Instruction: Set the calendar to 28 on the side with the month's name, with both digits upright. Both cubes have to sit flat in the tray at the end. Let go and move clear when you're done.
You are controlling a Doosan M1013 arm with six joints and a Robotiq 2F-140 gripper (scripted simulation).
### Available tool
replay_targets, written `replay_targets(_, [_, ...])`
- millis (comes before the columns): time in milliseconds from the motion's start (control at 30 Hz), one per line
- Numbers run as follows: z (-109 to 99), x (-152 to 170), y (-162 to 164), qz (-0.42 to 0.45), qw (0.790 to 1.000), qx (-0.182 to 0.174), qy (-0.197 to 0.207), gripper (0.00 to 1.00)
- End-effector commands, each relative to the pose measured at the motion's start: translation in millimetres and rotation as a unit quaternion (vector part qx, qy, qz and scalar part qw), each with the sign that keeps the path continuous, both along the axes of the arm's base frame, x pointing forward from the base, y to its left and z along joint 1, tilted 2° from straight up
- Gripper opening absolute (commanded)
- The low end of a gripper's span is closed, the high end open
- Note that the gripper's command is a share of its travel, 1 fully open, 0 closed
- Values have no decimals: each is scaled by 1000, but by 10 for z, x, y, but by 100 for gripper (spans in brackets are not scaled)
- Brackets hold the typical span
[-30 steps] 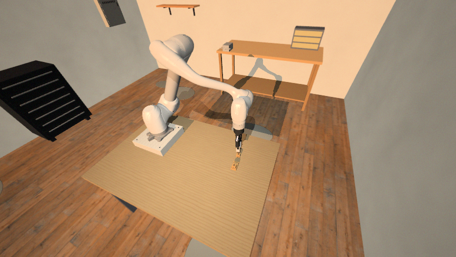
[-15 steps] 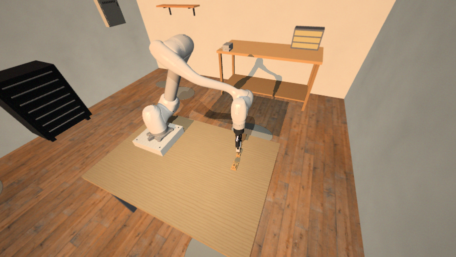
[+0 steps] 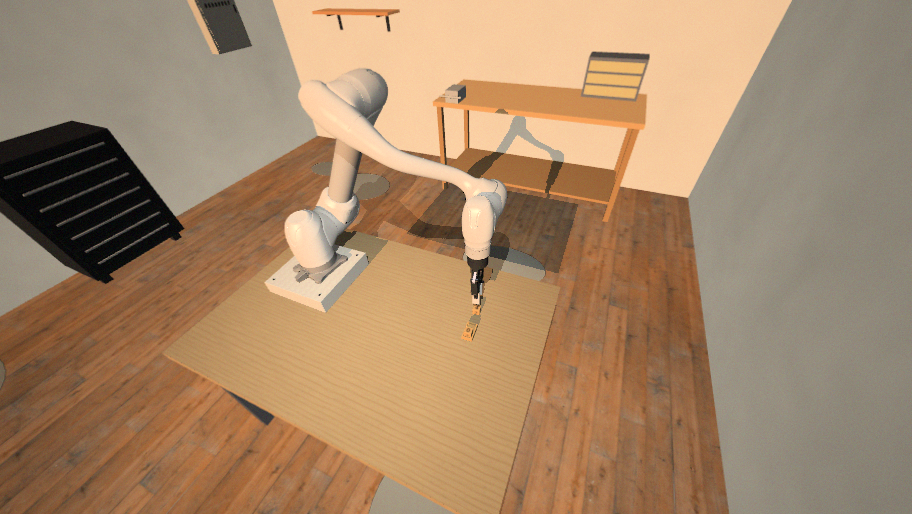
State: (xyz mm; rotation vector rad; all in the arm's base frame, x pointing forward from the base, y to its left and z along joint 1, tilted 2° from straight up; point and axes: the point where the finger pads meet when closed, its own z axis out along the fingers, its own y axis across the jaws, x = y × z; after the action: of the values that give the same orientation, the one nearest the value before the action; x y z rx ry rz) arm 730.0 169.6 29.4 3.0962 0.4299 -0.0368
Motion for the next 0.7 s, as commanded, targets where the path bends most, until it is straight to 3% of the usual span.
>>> replay_targets(0, [-57,-27,-10,1,1000,1,2,35])
replay_targets(667, [-318,-30,-14,1,1000,1,2,35])
